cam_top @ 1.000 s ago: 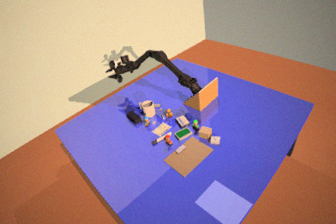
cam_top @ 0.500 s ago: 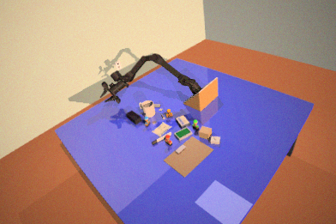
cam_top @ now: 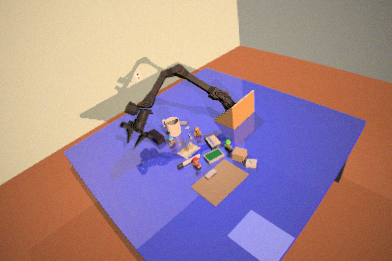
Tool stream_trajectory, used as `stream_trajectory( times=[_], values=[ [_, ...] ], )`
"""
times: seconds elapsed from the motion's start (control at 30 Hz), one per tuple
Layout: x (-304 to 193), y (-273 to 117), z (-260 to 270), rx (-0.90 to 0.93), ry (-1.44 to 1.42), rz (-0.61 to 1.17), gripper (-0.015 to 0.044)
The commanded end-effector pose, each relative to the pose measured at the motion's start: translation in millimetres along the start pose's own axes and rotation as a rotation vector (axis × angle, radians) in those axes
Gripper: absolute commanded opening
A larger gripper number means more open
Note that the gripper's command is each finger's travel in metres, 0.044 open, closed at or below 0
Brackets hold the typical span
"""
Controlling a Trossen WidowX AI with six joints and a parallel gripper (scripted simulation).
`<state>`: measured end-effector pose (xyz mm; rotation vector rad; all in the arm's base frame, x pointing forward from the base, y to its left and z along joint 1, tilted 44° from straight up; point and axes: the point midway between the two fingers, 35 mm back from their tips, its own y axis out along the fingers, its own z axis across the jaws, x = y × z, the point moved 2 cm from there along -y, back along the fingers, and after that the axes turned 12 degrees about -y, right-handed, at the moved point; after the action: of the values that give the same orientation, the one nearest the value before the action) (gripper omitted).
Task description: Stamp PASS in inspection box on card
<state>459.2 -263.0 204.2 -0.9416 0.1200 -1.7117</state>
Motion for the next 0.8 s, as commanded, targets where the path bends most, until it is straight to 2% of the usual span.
stream_trajectory(
  times=[0.0, 0.17, 0.37, 0.6, 0.77],
  values=[
    [-68, 13, -7, -0.096, -0.068, 0.127, 0.0217],
    [-152, 16, -17, -0.211, -0.179, 0.281, 0.0217],
    [-250, -1, -40, -0.359, -0.364, 0.449, 0.0217],
    [-346, -45, -83, -0.537, -0.661, 0.602, 0.0217],
    [-401, -95, -125, -0.675, -0.963, 0.681, 0.0217]
  ],
)
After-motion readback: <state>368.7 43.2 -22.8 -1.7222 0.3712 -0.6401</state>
